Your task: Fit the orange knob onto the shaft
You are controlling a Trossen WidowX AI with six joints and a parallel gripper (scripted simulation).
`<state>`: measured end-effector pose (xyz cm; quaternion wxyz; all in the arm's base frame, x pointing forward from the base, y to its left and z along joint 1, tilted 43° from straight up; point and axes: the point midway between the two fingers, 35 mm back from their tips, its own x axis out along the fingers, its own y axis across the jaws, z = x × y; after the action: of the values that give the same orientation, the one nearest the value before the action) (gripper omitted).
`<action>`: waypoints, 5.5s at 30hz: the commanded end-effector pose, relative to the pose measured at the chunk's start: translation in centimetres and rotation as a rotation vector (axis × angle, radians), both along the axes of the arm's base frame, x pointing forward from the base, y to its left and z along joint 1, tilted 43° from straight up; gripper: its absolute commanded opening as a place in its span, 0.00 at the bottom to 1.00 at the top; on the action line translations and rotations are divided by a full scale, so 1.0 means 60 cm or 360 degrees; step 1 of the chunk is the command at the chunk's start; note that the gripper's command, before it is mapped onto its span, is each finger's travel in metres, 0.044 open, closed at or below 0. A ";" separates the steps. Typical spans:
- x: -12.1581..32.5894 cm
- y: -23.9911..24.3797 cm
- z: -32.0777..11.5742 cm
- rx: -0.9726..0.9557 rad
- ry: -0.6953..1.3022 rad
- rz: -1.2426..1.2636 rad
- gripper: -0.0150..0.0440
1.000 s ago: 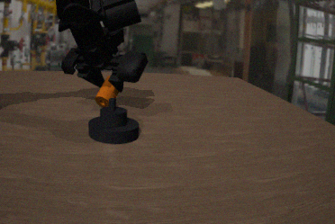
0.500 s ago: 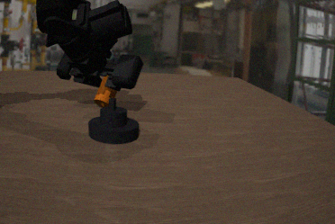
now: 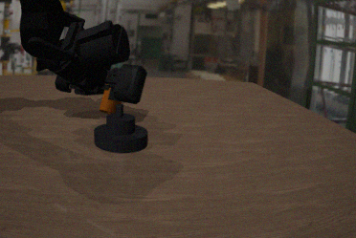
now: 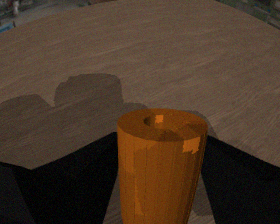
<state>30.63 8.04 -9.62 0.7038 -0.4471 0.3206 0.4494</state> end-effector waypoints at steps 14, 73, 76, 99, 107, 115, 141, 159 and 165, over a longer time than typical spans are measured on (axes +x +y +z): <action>-0.002 -0.003 0.001 0.0039 -0.0010 0.0020 0.69; -0.033 0.101 0.065 -0.0910 0.0508 -0.0462 1.00; -0.035 0.101 0.088 -0.1244 0.0482 -0.0537 1.00; -0.028 0.108 0.130 -0.1613 0.0340 -0.0599 1.00; -0.028 0.107 0.130 -0.1286 0.0159 -0.1444 1.00; -0.027 0.107 0.129 -0.0955 -0.0001 -0.2107 1.00; -0.015 0.052 0.070 -0.0939 -0.0013 -0.2139 1.00; -0.008 0.029 0.042 -0.0938 -0.0013 -0.2138 1.00; -0.005 0.018 0.030 -0.0939 -0.0013 -0.2139 1.00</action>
<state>30.48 9.71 -7.24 0.6835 -0.3211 0.6288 -0.1854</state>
